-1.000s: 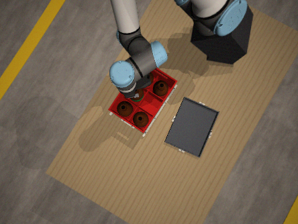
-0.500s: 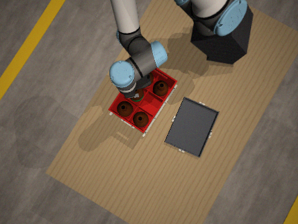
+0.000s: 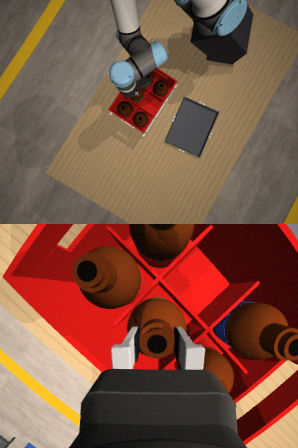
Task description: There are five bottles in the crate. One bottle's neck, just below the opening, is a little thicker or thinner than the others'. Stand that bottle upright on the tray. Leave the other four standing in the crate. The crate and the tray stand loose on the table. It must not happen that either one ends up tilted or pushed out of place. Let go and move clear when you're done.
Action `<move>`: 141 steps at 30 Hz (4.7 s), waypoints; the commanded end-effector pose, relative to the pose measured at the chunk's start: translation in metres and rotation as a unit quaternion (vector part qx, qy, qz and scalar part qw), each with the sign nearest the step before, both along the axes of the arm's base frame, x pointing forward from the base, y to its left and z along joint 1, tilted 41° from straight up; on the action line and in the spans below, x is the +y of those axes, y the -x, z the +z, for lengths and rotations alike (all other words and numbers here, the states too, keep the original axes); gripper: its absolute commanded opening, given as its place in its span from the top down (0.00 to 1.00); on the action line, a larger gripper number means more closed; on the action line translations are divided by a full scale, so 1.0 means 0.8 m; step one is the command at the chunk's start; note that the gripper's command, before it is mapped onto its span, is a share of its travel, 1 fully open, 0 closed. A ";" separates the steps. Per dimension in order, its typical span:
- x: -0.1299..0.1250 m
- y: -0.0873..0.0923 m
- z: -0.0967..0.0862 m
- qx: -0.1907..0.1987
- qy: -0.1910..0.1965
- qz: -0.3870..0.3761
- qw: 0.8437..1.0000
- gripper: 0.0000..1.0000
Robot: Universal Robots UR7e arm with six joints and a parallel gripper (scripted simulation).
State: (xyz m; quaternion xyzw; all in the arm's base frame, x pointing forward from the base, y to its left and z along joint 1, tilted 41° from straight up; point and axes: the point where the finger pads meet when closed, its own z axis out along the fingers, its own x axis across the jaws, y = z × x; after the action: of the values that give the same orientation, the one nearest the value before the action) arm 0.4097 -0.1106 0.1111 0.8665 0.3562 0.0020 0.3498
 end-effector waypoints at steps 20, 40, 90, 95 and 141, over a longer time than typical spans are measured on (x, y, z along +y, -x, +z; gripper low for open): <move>0.000 0.000 0.000 -0.001 0.000 0.000 1.000 1.00; 0.000 0.000 0.000 -0.001 0.000 0.000 1.000 1.00; 0.000 0.000 0.001 -0.001 0.000 0.000 1.000 0.00; 0.001 0.000 0.001 -0.001 0.000 0.000 1.000 0.00; 0.063 0.026 0.079 -0.001 0.000 0.000 1.000 1.00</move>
State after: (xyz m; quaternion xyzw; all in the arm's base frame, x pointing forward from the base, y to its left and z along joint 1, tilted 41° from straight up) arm 0.3888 -0.0608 0.1733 0.8664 0.3562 0.0021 0.3499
